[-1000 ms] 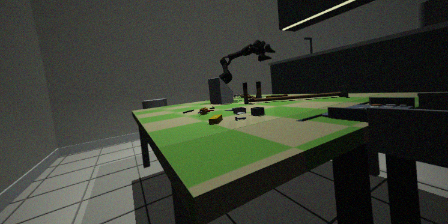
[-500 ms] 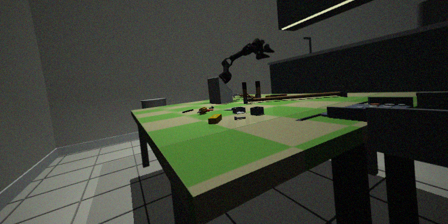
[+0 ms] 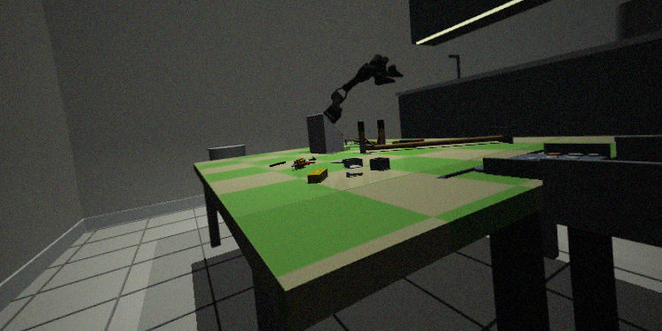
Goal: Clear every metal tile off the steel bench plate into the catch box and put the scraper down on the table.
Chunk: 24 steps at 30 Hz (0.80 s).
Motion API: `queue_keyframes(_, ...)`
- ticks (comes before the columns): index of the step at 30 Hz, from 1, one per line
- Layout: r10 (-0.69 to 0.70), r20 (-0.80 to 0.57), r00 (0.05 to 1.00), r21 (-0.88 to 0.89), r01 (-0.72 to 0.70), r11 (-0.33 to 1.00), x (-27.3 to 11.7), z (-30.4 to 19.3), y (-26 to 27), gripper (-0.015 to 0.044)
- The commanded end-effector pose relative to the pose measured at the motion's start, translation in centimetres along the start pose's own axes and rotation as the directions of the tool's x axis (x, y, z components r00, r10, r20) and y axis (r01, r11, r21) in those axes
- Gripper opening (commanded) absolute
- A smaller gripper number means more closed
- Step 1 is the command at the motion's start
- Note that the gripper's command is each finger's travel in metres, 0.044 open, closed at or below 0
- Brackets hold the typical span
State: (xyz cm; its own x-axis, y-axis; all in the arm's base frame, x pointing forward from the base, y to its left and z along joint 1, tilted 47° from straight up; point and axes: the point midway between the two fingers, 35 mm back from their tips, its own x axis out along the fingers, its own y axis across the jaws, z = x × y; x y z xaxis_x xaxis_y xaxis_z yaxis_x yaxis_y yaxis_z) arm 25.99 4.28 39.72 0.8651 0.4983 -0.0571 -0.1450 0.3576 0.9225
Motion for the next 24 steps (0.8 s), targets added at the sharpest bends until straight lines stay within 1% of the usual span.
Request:
queue_keyframes(1,-0.021,-0.005,1.0,-0.012,0.02,1.0,0.2,0.5,-1.4,0.044)
queue_keyframes(24,-0.083,0.037,0.996,-0.133,0.087,0.987,-2.1,3.6,-7.1,0.044)
